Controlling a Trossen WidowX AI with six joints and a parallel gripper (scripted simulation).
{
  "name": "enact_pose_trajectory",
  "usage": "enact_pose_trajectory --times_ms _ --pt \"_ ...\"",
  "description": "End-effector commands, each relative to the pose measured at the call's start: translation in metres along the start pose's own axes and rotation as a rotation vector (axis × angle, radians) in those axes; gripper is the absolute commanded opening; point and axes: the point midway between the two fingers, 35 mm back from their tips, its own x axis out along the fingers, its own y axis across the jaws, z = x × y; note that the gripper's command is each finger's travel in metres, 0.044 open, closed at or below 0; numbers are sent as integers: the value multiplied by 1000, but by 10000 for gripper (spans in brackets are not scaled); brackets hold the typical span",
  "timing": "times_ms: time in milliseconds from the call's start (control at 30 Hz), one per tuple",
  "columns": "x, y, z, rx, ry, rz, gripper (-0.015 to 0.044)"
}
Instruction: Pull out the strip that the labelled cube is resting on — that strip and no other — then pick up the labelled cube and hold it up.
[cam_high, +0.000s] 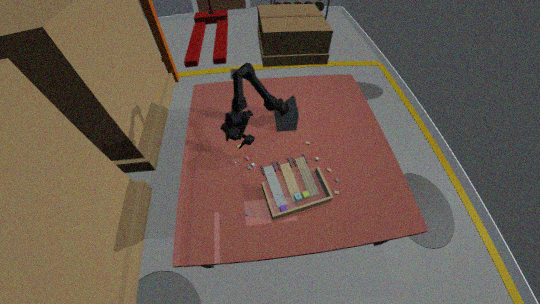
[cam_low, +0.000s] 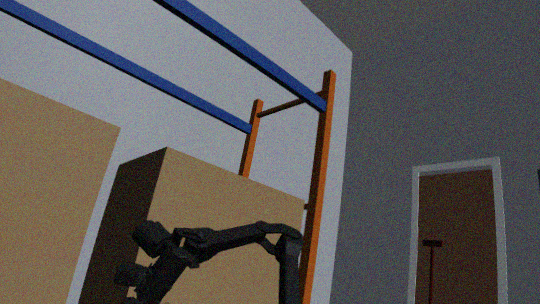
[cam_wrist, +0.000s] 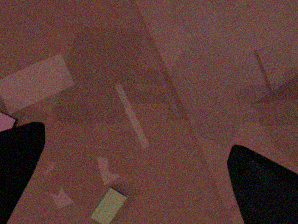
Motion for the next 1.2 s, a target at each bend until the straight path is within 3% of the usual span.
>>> enact_pose_trajectory --times_ms 0,233,533,933,1167 --pt "-25 66 15 -46 -111 108 400" --pt "-94 165 17 -127 -312 293 400" --pt "-192 249 -25 -227 -551 511 400" --pt "-194 250 -27 -229 -556 515 400" --pt "-163 275 -12 -358 -343 488 216"
